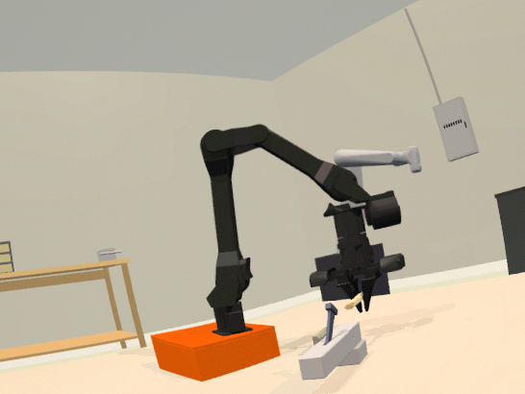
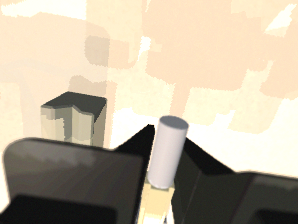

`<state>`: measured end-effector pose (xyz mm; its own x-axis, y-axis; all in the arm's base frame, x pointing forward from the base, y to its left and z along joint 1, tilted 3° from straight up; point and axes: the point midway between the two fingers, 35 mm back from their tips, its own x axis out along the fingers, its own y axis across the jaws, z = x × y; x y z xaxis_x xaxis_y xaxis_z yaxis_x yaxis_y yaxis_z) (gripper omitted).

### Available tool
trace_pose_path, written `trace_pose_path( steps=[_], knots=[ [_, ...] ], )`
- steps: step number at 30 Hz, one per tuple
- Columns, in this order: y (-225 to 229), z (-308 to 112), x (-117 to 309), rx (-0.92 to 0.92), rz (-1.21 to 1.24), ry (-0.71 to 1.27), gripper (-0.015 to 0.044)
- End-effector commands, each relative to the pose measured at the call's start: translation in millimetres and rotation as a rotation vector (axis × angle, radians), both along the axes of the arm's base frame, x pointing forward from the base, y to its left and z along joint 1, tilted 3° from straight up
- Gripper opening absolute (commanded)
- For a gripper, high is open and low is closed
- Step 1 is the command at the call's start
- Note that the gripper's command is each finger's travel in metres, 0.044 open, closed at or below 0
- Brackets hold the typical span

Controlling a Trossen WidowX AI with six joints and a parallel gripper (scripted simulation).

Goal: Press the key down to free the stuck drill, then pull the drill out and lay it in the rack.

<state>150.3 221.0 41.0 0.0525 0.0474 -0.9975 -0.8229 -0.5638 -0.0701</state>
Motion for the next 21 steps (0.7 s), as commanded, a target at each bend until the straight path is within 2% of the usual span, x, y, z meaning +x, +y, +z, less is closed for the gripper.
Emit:
trace_pose_path(
  steps=[1,21],
  knots=[
    [1,3,2,0.001,-0.004,-0.006,0.0],
    [-14,-4,-29,0.0,-0.004,-0.003,0.0]
  ],
)
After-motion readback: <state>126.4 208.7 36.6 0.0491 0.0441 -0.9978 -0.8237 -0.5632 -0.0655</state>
